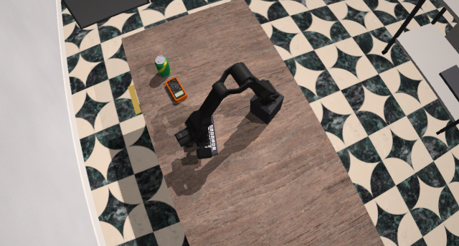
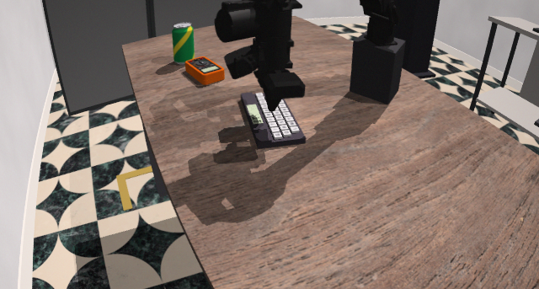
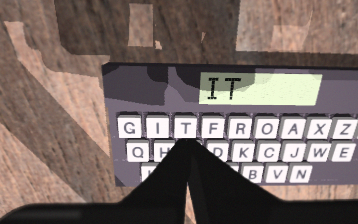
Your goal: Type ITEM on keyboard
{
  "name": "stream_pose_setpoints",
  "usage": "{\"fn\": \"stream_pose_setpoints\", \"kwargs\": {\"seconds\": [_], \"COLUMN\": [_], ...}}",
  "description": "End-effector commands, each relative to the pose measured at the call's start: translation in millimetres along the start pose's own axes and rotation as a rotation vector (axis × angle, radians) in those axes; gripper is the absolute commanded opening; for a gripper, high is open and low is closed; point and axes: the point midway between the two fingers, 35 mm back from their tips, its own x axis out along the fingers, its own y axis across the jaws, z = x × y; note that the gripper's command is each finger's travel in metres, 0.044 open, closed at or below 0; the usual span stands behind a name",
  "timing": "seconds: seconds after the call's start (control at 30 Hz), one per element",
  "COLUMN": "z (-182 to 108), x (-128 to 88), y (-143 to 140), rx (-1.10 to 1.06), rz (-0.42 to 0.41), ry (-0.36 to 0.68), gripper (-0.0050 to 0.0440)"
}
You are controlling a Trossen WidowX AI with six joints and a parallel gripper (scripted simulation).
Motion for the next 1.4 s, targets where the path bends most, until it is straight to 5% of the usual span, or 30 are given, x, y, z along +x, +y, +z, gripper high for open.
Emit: {"fn": "stream_pose_setpoints", "kwargs": {"seconds": [0.0,0.13,0.33,0.43,1.37], "z": [1,2,-11,-18,-22], "x": [-4,-8,-6,-5,34], "y": [0,-14,-96,-116,-116], "rx": [0.001,-0.001,-0.002,-0.002,0.001], "rz": [0.006,0.009,0.001,0.000,-0.002], "ry": [-0.003,-0.016,-0.012,-0.011,0.011], "gripper": [-0.0050,-0.0050,-0.0050,-0.0050,-0.0050]}}
